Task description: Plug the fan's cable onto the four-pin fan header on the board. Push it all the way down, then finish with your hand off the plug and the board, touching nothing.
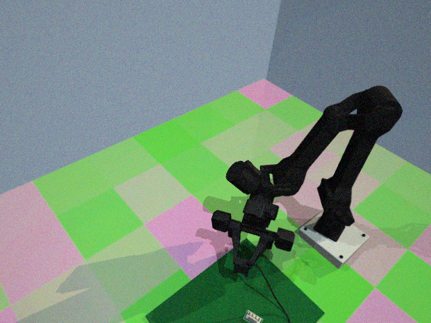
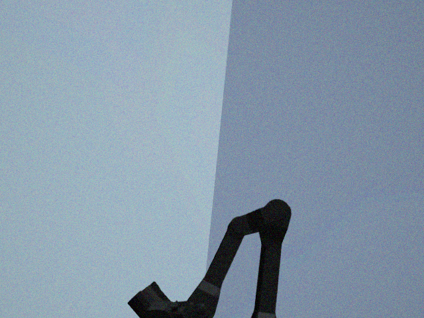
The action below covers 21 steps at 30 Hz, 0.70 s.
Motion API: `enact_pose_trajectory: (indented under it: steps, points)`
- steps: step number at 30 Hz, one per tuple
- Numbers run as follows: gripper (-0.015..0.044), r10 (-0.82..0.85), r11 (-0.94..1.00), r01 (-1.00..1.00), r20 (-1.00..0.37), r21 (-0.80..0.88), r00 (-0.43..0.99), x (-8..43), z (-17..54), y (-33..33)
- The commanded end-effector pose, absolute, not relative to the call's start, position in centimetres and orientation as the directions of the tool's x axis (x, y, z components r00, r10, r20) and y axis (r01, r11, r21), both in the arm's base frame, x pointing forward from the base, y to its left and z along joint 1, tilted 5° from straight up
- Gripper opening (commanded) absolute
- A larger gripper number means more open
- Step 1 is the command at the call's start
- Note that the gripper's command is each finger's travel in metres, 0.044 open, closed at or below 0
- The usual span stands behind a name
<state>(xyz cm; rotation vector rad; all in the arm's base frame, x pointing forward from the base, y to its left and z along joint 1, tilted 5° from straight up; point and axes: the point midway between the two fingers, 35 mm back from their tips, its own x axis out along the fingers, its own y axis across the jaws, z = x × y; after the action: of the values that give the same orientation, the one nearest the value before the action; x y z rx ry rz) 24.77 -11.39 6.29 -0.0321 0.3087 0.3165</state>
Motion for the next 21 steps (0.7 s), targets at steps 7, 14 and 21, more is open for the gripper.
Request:
enact_pose_trajectory:
  steps: [7,14,21]
  points:
    - [0.0,0.31,0.946,-0.325,-0.252,-0.02,0.917,24.01,6.78,-10.88]
    - [0.0,0.305,0.948,-0.318,-0.267,-0.006,0.914,24.23,7.09,-11.03]
    - [0.0,0.307,0.947,-0.32,-0.267,-0.005,0.914,24.2,7.25,-10.95]
